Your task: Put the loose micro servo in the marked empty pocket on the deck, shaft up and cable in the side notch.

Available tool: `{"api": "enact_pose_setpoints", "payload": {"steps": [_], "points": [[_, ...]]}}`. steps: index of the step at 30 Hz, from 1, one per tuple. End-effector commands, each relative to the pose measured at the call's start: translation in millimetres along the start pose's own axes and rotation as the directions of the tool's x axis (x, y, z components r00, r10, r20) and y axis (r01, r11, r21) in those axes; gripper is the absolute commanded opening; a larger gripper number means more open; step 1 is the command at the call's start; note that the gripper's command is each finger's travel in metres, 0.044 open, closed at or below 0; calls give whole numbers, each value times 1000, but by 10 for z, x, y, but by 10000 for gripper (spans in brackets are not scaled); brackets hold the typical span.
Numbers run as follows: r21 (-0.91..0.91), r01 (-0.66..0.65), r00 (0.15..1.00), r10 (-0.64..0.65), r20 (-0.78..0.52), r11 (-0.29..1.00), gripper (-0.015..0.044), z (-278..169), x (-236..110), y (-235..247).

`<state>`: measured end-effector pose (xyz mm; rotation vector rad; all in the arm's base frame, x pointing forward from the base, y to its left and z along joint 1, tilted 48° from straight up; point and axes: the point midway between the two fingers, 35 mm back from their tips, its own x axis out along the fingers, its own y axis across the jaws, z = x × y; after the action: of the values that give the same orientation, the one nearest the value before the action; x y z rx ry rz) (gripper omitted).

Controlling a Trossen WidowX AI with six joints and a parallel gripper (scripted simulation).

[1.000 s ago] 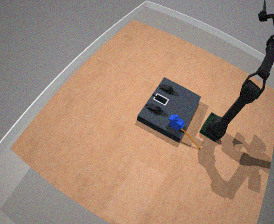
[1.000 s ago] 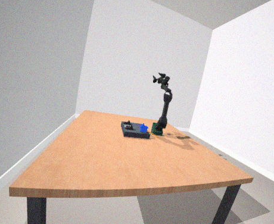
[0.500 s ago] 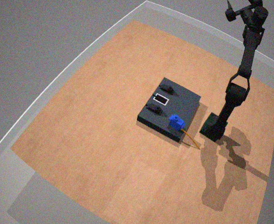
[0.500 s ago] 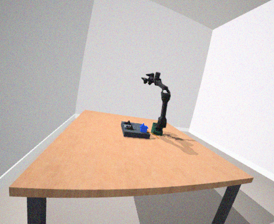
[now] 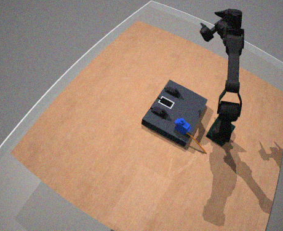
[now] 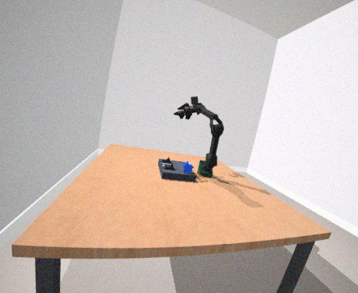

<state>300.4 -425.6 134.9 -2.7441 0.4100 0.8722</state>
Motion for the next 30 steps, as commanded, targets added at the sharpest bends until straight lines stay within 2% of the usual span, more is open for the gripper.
{"api": "enact_pose_setpoints", "payload": {"steps": [1,7,15,25,30], "points": [[2,104,988,-104,112,995,440,150,-28,-606],[41,239,936,-241,257,970,440,390,-169,-1385],[102,386,809,-390,440,917,440,791,-548,-2291],[209,513,575,-514,637,832,440,1372,-1263,-3160],[273,552,429,-548,718,788,440,1690,-1704,-3464]]}}
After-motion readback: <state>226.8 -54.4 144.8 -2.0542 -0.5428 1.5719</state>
